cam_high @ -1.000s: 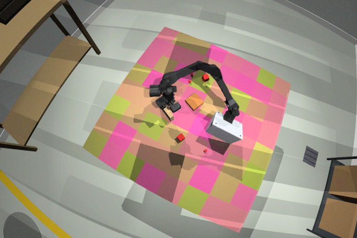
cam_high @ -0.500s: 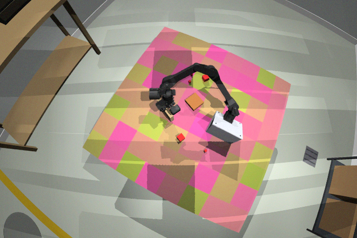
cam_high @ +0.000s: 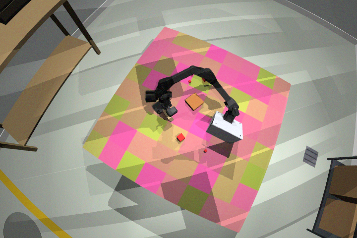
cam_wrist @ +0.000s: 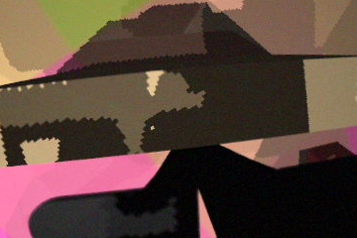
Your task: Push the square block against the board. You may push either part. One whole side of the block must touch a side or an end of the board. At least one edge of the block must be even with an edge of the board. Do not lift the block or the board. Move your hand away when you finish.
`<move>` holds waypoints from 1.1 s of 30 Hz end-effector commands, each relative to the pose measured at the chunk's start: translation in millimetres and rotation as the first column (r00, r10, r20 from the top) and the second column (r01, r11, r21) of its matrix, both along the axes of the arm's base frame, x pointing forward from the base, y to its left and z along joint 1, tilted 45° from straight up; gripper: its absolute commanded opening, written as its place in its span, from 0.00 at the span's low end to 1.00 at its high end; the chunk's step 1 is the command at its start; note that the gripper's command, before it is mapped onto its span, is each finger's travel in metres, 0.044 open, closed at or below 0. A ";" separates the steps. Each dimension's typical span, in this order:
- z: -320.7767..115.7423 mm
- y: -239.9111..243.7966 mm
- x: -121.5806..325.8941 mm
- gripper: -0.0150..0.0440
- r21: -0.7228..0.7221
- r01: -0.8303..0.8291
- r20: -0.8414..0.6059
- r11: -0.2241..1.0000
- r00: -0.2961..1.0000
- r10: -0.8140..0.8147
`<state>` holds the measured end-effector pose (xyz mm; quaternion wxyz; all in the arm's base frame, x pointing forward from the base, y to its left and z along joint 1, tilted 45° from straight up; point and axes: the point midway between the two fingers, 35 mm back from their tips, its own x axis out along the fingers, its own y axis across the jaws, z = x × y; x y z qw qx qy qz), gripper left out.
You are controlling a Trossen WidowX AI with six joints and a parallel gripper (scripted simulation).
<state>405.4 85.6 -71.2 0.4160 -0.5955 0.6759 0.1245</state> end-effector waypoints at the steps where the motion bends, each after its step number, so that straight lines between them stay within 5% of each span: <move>1: -3.7 4.8 2.9 0.25 0.005 0.005 0.004 1.000 1.000 -0.005; 33: -2.4 3.0 2.1 0.25 0.005 0.005 0.004 1.000 1.000 -0.005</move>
